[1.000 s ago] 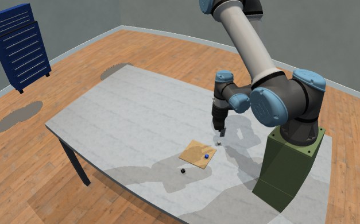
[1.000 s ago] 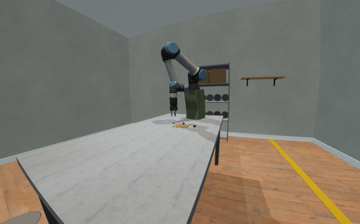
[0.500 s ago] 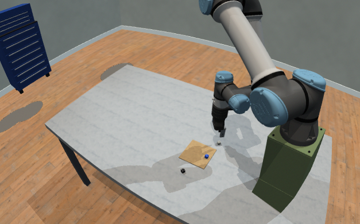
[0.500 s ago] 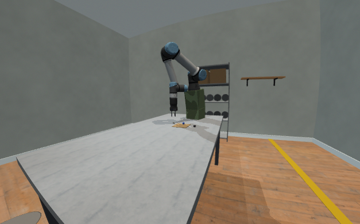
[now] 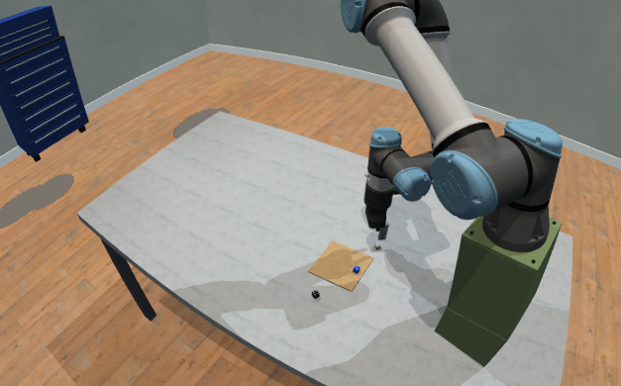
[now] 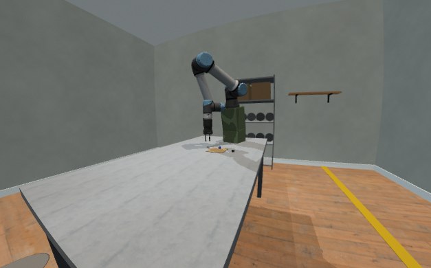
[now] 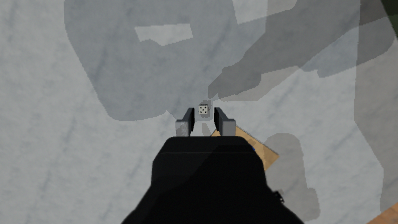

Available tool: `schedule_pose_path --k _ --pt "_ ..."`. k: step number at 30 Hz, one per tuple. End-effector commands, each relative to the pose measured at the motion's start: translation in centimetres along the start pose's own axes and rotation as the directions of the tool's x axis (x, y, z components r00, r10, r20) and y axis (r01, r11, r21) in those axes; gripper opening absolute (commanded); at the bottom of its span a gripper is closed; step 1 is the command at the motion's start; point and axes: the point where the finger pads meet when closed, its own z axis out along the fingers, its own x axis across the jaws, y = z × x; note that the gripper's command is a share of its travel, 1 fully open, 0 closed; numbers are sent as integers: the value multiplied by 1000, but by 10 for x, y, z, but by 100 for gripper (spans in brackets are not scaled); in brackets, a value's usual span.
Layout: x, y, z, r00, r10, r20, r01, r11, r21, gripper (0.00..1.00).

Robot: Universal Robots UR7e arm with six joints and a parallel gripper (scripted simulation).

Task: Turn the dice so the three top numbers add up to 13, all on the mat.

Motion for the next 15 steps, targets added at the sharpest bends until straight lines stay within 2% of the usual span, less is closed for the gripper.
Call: schedule_pose_path --k 1,15 --pt "0 0 6 1000 0 1 0 1000 0 64" --pt "-1 1 24 1000 0 1 0 1000 0 64"
